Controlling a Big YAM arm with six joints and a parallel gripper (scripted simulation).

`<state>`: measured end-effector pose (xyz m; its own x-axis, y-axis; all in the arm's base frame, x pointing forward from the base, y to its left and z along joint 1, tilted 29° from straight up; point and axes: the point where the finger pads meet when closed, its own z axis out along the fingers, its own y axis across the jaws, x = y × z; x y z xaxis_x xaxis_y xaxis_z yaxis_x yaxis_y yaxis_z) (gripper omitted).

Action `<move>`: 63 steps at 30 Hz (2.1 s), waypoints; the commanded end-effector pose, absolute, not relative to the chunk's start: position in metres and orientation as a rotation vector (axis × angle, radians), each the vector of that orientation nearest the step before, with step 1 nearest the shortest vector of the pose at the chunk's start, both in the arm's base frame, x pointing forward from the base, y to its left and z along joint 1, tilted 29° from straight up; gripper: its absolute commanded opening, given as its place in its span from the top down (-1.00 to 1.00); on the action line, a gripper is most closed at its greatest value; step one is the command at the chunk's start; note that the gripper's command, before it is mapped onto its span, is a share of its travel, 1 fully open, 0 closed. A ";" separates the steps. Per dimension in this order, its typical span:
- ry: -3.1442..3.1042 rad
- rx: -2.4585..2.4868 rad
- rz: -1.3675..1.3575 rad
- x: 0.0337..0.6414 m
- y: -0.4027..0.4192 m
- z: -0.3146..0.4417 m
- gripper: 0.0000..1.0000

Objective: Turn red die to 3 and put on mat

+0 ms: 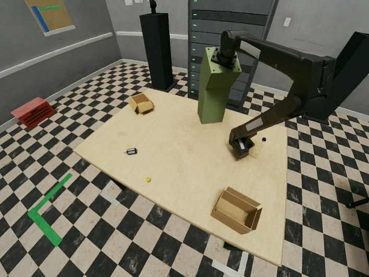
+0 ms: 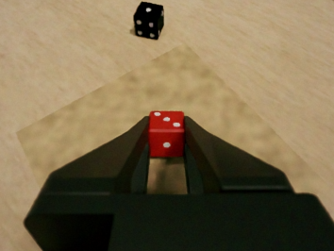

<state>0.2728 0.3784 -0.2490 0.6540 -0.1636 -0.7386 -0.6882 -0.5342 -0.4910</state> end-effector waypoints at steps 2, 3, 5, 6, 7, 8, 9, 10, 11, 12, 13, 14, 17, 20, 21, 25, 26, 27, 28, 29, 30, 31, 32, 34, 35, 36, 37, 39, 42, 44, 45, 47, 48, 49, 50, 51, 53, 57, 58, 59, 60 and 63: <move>0.681 -2.055 0.823 0.273 0.369 -0.255 0.70; 0.681 -2.055 0.823 0.273 0.369 -0.255 0.70; 0.681 -2.055 0.823 0.273 0.369 -0.255 0.70; 0.681 -2.055 0.823 0.273 0.369 -0.255 0.70; 0.681 -2.055 0.823 0.273 0.369 -0.255 0.70; 0.681 -2.055 0.823 0.273 0.369 -0.255 0.70; 0.681 -2.055 0.823 0.273 0.369 -0.255 0.70; 0.681 -2.055 0.823 0.273 0.369 -0.255 0.70; 0.681 -2.055 0.823 0.273 0.369 -0.255 0.70; 0.681 -2.055 0.823 0.273 0.369 -0.255 0.70; 0.681 -2.055 0.823 0.273 0.369 -0.255 0.70; 0.681 -2.055 0.823 0.273 0.369 -0.255 0.70; 0.681 -2.055 0.823 0.273 0.369 -0.255 0.70; 0.681 -2.055 0.823 0.273 0.369 -0.255 0.70; 0.681 -2.055 0.823 0.273 0.369 -0.255 0.70; 0.681 -2.055 0.823 0.273 0.369 -0.255 0.70; 0.681 -2.055 0.823 0.273 0.369 -0.255 0.70; 0.681 -2.055 0.823 0.273 0.369 -0.255 0.70; 0.681 -2.055 0.823 0.273 0.369 -0.255 0.70; 0.681 -2.055 0.823 0.273 0.369 -0.255 0.70; 0.681 -2.055 0.823 0.273 0.369 -0.255 0.70; 0.681 -2.055 0.823 0.273 0.369 -0.255 0.70; 0.681 -2.055 0.823 0.273 0.369 -0.255 0.70; 0.681 -2.055 0.823 0.273 0.369 -0.255 0.70; 0.681 -2.055 0.823 0.273 0.369 -0.255 0.63; 0.681 -2.055 0.823 0.273 0.369 -0.255 0.63; 0.681 -2.055 0.823 0.273 0.369 -0.255 0.63; 0.681 -2.055 0.823 0.273 0.369 -0.255 0.55; 0.681 -2.055 0.823 0.273 0.369 -0.255 0.47; 0.681 -2.055 0.823 0.273 0.369 -0.255 0.40; 0.681 -2.055 0.823 0.273 0.369 -0.255 0.40; 0.681 -2.055 0.823 0.273 0.369 -0.255 0.32; 0.681 -2.055 0.823 0.273 0.369 -0.255 0.32; 0.681 -2.055 0.823 0.273 0.369 -0.255 0.32; 0.681 -2.055 0.823 0.273 0.369 -0.255 0.32; 0.681 -2.055 0.823 0.273 0.369 -0.255 0.32; 0.681 -2.055 0.823 0.273 0.369 -0.255 0.32; 0.681 -2.055 0.823 0.273 0.369 -0.255 0.32; 0.681 -2.055 0.823 0.273 0.369 -0.255 0.32; 0.681 -2.055 0.823 0.273 0.369 -0.255 0.32; 0.681 -2.055 0.823 0.273 0.369 -0.255 0.32; 0.681 -2.055 0.823 0.273 0.369 -0.255 0.32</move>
<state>0.2728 0.3784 -0.2490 0.6540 -0.1635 -0.7386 -0.6881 -0.5342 -0.4911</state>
